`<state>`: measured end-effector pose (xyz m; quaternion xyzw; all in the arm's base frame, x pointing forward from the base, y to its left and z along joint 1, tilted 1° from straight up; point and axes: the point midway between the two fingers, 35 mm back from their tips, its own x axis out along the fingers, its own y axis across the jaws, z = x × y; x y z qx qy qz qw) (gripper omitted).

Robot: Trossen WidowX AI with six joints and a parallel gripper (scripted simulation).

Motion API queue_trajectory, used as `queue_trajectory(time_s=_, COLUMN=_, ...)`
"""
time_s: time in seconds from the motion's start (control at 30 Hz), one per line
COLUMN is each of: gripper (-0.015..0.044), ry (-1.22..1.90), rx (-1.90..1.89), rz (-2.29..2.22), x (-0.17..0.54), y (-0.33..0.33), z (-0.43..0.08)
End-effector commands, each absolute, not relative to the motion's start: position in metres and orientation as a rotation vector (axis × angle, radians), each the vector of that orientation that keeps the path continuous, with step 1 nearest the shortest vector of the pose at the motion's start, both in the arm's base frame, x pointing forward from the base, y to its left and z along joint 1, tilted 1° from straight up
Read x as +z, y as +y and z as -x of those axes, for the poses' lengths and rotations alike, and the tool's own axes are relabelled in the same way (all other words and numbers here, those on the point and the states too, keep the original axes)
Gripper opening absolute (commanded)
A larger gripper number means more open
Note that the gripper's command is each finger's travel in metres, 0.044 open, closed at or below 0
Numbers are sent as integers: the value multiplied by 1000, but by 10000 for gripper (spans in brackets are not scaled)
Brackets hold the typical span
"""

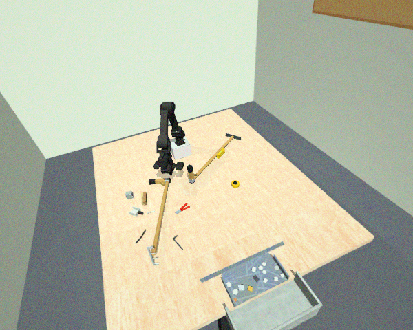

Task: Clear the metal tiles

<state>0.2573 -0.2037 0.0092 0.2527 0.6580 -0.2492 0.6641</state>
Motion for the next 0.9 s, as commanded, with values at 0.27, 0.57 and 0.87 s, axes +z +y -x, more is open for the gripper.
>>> queue_trajectory(time_s=0.27, gripper=0, ry=1486, rx=-561, rz=-565, x=10, y=-221, z=-247)
queue_trajectory(time_s=0.57, gripper=0, ry=1487, rx=-562, rz=-564, x=10, y=-232, z=-238)
queue_trajectory(time_s=0.87, gripper=0, ry=1487, rx=-563, rz=-563, x=10, y=-244, z=-229)
